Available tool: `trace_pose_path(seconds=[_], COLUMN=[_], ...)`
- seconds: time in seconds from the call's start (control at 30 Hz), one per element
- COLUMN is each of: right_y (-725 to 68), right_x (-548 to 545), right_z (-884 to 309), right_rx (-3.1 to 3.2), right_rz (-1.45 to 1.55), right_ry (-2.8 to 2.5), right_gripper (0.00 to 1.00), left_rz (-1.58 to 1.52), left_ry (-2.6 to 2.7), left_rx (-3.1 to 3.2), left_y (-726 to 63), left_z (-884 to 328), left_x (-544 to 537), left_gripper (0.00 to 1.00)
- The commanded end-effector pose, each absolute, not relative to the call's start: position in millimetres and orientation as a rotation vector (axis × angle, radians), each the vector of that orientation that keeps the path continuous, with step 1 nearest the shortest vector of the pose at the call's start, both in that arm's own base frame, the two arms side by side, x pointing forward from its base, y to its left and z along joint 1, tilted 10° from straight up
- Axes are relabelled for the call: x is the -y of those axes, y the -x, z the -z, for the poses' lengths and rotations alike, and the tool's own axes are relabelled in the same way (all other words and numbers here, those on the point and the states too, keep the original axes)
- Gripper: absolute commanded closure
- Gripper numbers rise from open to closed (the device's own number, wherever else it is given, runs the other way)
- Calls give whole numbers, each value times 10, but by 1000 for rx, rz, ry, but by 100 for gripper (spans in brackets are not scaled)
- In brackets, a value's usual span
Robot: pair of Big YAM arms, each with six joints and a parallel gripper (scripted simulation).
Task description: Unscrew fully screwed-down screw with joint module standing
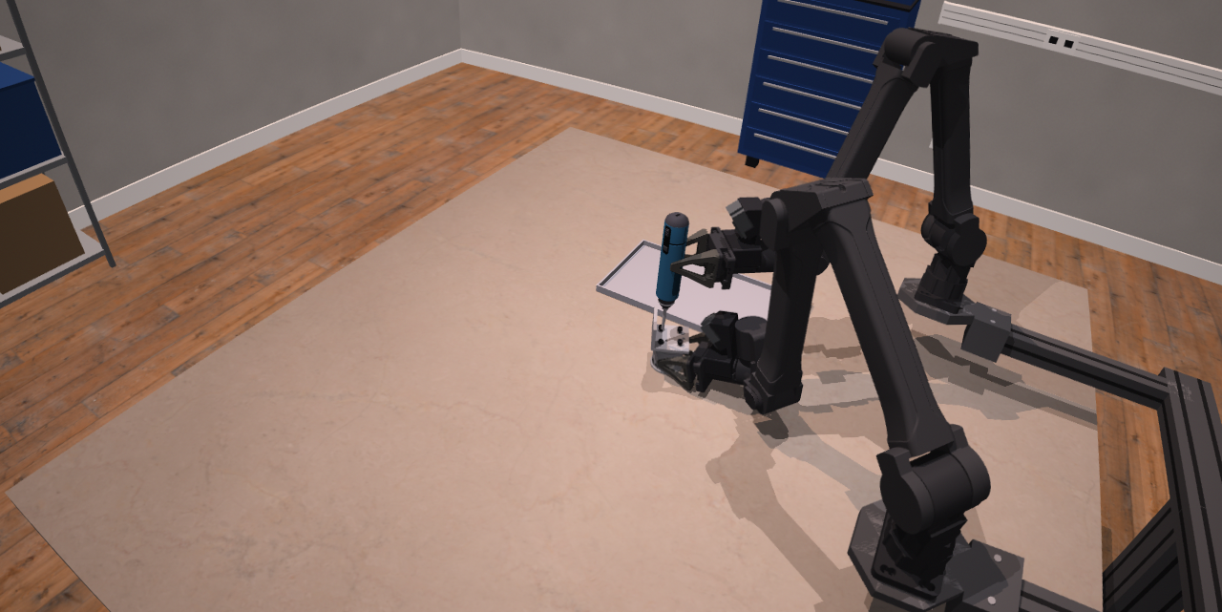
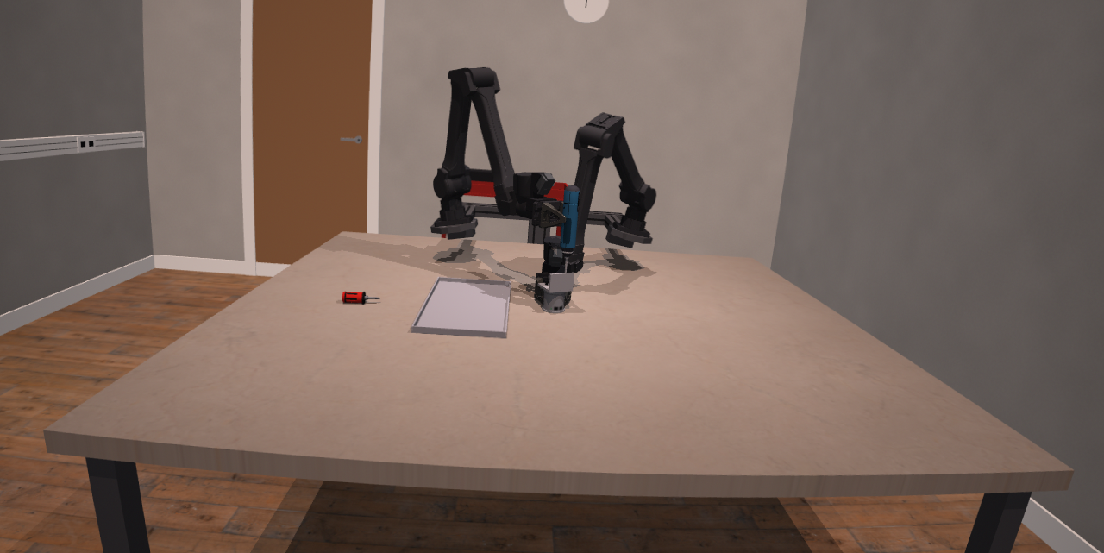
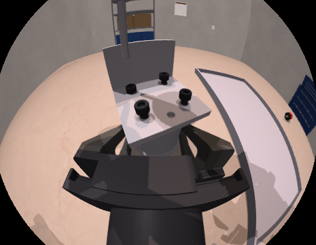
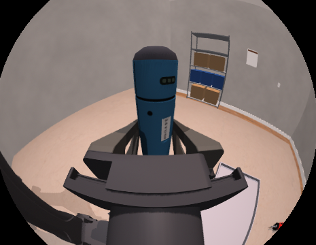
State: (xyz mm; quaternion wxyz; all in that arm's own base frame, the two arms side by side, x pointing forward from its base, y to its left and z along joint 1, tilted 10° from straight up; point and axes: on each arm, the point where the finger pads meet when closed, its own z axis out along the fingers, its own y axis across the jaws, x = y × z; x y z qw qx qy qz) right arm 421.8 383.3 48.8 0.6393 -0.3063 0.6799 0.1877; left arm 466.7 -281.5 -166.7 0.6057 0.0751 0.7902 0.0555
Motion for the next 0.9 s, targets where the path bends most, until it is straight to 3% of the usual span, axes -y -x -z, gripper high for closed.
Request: trace_pose_path(seconds=[0.0,0.87], right_y=[-4319,-4340], right_x=[-3898,-3914], right_z=[-819,-757], right_rx=[-1470,-1461], right_rz=[-452,-454], right_ry=[655,653], right_gripper=[58,58], left_rz=[-120,-120], left_ry=[-167,-167], left_rx=[-1814,-1814], left_y=[-4706,-4706], left_z=[1619,1619], left_x=[2858,2858], left_gripper=[41,41])
